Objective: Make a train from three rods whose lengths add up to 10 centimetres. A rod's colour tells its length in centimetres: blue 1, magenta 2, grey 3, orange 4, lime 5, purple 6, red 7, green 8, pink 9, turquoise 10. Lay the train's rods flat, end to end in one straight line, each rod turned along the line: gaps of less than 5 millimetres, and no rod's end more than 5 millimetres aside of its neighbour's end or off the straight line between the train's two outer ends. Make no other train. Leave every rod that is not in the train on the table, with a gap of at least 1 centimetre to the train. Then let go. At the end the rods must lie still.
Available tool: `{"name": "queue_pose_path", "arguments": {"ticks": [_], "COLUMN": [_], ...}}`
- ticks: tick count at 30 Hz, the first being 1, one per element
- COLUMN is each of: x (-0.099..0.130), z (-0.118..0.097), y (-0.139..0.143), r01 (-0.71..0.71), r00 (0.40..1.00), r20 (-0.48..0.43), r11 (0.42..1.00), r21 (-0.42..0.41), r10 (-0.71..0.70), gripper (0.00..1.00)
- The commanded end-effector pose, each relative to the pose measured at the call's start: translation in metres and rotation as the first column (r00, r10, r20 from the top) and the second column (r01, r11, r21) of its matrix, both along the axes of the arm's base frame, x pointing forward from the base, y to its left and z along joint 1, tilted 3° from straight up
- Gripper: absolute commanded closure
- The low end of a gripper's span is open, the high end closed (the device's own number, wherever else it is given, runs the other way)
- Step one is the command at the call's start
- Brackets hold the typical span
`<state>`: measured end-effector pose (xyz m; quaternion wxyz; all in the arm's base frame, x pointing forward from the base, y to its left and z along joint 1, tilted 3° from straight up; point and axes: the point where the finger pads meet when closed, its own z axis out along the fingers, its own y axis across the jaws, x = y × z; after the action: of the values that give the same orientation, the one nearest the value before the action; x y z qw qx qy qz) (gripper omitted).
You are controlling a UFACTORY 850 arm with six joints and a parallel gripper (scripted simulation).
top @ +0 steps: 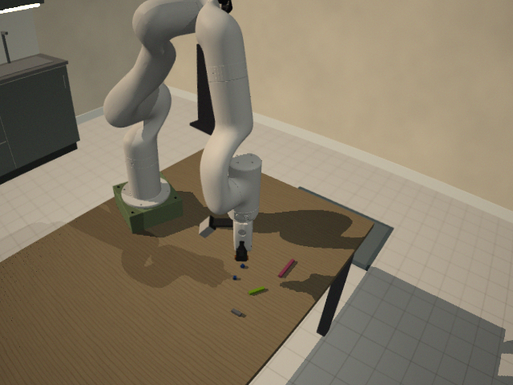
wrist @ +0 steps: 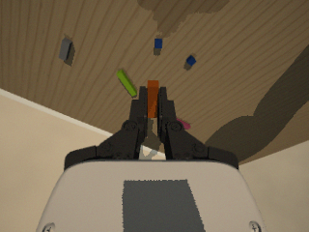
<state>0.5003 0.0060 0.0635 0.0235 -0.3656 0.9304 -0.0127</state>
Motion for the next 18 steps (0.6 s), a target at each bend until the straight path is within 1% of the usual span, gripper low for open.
{"name": "queue_pose_path", "arguments": {"ticks": [1,13,18], "x": [0.0002,0.0002,0.0007], "z": [0.0008,0.0003,-0.0063], "y": [0.0115,0.0114,0.0114], "r01": [-0.008,-0.008,-0.008], "r00": [1.000,1.000,1.000], "r20": [0.002,0.002,0.002], "r11": [1.000,1.000,1.000], "r21": [-0.005,-0.006,-0.006], "r10": [0.008,0.008,0.008], "gripper": [0.96,0.96,0.96]}}
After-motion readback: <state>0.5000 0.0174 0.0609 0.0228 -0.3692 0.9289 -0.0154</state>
